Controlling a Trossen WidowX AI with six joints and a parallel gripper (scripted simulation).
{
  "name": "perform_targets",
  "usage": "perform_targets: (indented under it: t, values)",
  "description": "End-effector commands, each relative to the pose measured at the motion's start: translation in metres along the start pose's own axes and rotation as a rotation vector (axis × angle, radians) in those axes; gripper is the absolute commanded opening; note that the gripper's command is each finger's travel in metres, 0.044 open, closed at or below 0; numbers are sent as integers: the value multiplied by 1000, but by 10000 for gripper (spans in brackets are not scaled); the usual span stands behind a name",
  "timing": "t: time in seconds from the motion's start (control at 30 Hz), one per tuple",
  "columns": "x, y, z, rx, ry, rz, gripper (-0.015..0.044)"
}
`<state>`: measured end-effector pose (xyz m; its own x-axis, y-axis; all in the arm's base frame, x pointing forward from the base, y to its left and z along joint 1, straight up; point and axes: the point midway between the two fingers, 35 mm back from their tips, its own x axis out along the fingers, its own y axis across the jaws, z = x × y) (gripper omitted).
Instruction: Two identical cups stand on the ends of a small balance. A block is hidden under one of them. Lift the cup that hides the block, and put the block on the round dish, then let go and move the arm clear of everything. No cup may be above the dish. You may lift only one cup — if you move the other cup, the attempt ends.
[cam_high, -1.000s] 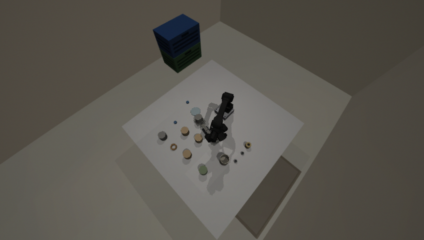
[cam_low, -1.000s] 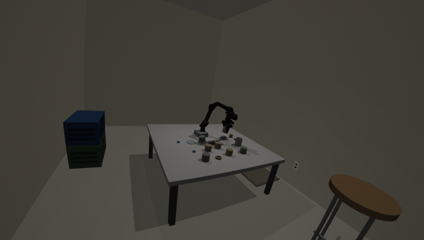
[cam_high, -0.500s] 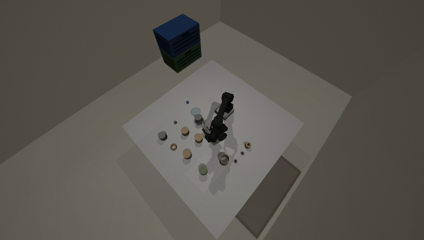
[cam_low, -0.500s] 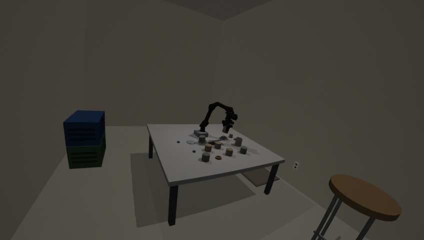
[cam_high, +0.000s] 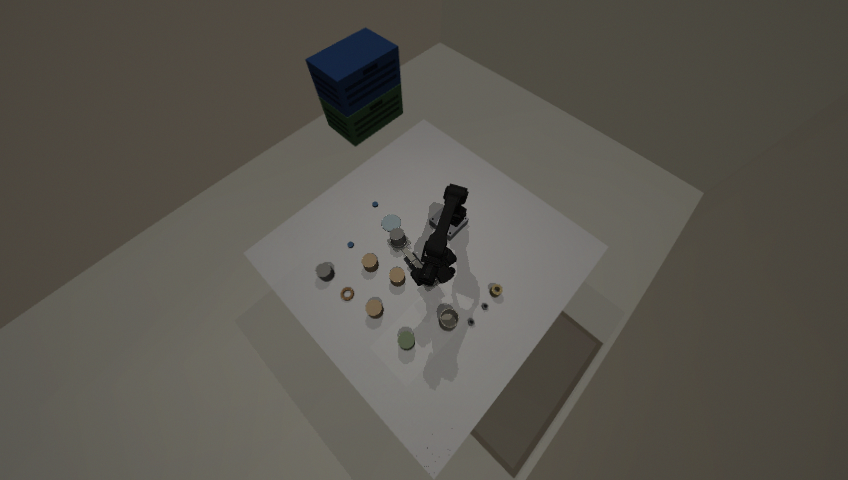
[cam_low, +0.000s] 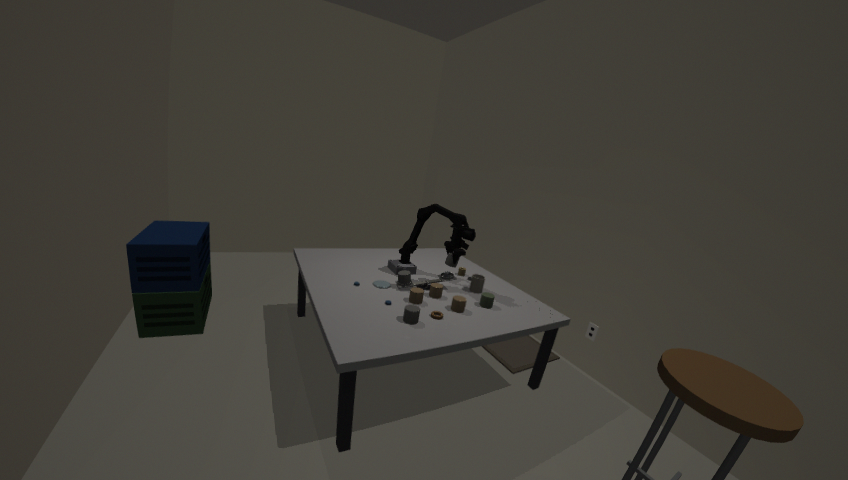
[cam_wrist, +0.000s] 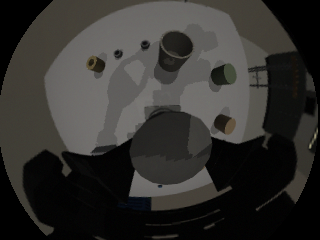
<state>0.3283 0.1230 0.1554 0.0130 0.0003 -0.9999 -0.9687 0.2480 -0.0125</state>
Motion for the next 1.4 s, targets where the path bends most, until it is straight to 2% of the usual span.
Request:
perform_targets:
  t: [0.0,0.87,1.37]
  values:
    - [9,11,12,-7,2,4,0]
    - [85,113,78,-9,-14,4,0]
    - [126,116,80,-9,-14,5,0]
